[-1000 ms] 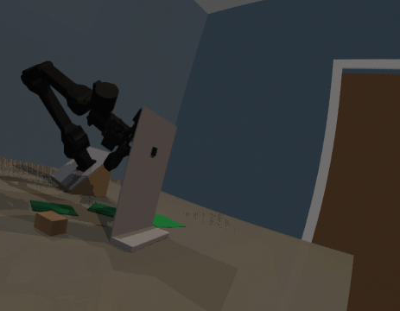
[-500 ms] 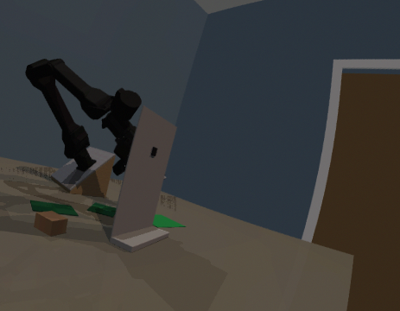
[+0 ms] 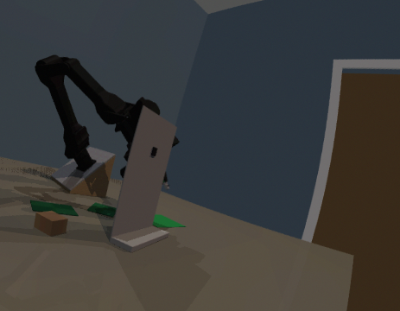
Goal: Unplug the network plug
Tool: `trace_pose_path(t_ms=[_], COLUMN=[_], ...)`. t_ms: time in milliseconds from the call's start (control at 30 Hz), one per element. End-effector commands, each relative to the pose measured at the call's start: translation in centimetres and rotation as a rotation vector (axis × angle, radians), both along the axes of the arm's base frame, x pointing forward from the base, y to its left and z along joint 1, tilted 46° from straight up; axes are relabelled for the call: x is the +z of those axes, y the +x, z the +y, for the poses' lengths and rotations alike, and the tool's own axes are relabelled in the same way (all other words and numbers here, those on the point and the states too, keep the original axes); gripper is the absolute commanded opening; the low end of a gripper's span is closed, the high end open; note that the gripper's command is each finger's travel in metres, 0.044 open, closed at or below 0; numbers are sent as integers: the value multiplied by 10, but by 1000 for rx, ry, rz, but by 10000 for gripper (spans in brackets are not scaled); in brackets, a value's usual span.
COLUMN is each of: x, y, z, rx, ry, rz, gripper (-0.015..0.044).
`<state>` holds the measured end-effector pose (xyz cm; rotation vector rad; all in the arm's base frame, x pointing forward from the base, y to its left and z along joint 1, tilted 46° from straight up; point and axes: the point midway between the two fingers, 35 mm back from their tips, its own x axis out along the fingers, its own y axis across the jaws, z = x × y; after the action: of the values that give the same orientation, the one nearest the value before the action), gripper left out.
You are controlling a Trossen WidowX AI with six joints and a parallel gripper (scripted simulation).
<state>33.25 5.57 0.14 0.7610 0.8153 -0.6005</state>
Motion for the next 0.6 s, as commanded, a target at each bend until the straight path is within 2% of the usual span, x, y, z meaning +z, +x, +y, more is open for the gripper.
trace_pose_path(t_ms=[0,567], x=[-13,-52], y=[-2,-15], z=[3,12], rx=[-32,-114], ry=[-40,-199], rz=[13,10], gripper=[0,0])
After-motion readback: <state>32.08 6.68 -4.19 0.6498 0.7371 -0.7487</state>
